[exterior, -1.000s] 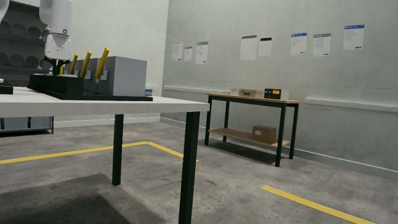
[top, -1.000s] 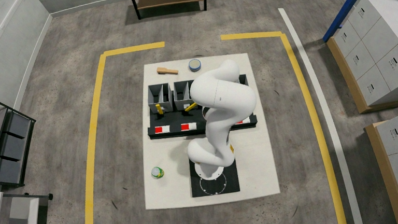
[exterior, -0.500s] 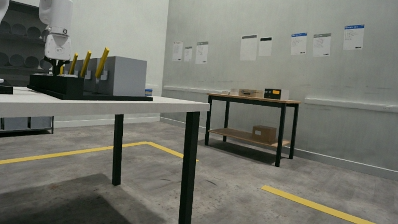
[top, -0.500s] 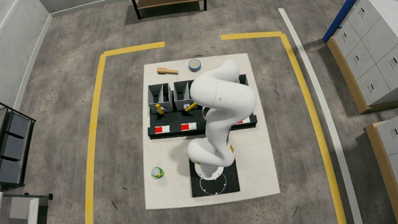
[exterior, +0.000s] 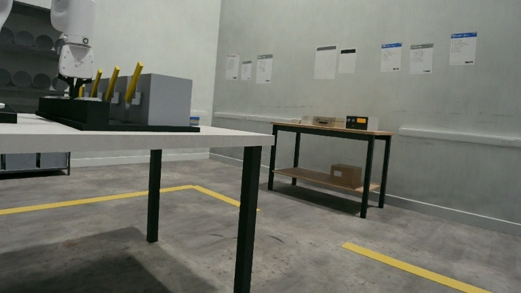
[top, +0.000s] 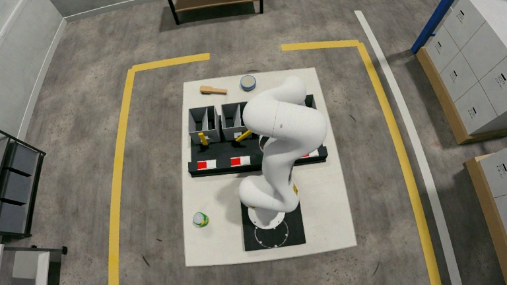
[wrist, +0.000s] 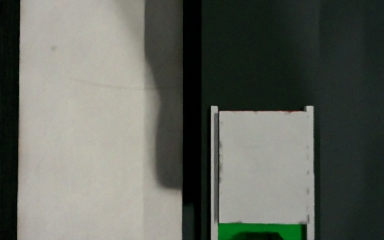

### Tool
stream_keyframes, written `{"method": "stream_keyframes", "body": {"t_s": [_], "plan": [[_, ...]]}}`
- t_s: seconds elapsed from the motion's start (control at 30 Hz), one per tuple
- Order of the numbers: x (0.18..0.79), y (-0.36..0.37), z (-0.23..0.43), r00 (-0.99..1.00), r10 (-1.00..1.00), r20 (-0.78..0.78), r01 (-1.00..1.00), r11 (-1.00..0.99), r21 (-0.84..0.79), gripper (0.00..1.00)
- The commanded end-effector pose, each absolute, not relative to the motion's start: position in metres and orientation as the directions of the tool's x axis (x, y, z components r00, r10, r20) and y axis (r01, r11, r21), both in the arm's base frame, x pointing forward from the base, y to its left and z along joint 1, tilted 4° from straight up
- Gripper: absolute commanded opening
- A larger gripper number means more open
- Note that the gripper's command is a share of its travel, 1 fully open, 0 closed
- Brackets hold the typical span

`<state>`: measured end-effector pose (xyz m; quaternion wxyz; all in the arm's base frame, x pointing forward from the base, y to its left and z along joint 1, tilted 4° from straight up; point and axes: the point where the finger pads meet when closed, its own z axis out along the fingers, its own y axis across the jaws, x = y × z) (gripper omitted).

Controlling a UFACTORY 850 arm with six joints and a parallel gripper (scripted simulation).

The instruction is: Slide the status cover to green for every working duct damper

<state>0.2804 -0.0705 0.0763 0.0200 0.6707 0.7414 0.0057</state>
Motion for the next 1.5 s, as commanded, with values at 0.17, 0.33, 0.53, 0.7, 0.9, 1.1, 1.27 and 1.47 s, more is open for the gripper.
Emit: {"method": "stream_keyframes", "body": {"t_s": [0.17, 0.33, 0.53, 0.7, 0.9, 1.1, 1.27, 1.47], "plan": [[0.2808, -0.0716, 0.076, -0.098, 0.994, -0.046, 0.994, 0.101, 0.051, 0.0], [0.2808, -0.0716, 0.0762, -0.098, 0.994, -0.047, 0.994, 0.101, 0.051, 0.0], [0.2807, -0.0717, 0.0768, -0.098, 0.994, -0.047, 0.994, 0.101, 0.051, 0.0], [0.2806, -0.0717, 0.0772, -0.098, 0.994, -0.047, 0.994, 0.101, 0.051, 0.0], [0.2805, -0.0717, 0.0785, -0.098, 0.994, -0.047, 0.994, 0.101, 0.05, 0.0], [0.2805, -0.0715, 0.0803, -0.098, 0.994, -0.047, 0.994, 0.101, 0.051, 0.0], [0.2805, -0.0715, 0.0812, -0.098, 0.994, -0.047, 0.994, 0.101, 0.051, 0.0], [0.2804, -0.0716, 0.0831, -0.098, 0.994, -0.047, 0.994, 0.101, 0.051, 0.0]]}}
